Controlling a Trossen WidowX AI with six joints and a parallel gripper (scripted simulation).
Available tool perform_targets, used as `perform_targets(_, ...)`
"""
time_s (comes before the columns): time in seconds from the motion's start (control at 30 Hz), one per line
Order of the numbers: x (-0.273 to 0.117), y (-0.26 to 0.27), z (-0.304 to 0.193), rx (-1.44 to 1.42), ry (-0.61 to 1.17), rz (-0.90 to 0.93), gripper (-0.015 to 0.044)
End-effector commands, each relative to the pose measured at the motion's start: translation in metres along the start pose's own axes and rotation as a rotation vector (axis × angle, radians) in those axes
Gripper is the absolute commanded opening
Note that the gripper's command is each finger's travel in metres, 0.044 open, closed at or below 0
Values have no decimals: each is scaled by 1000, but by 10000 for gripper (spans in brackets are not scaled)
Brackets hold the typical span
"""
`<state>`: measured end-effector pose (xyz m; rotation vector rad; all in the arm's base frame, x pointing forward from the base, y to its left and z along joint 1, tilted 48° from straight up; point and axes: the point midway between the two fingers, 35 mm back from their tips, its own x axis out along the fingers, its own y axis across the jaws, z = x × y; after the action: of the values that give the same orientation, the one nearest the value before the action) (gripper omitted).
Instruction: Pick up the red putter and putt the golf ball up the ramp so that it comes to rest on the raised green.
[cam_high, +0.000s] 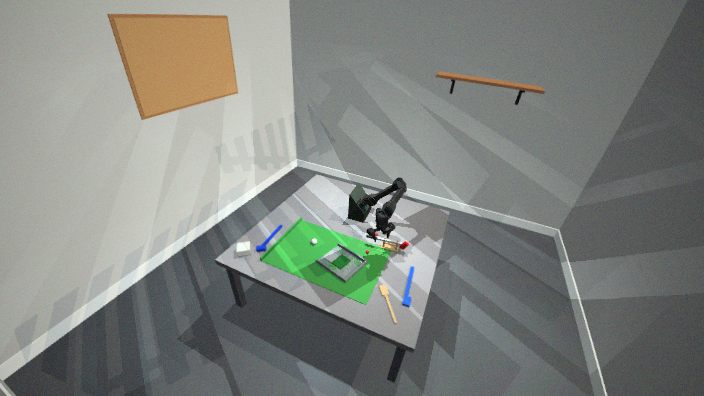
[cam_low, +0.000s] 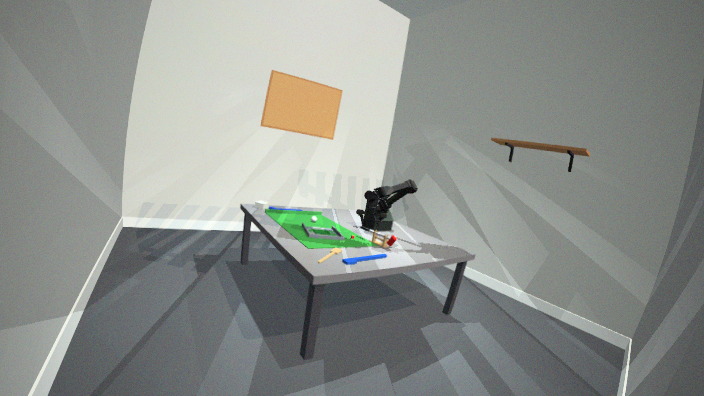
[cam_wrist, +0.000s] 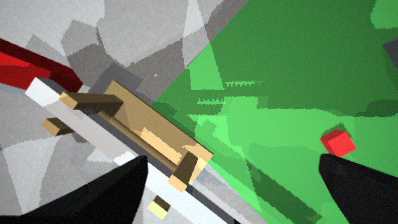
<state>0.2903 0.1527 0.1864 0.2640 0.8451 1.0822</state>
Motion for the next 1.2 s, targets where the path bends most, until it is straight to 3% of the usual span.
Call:
perform_targets(0.0,-5,-19,-24,-236,46,17,440)
perform_targets(0.3,-18,-34,-65,-712,61,130,440)
perform_targets(0.53,-24,-36,-77,-892,28,172,440)
perform_targets(1.17,-21,-37,-78,-897,28,173,440)
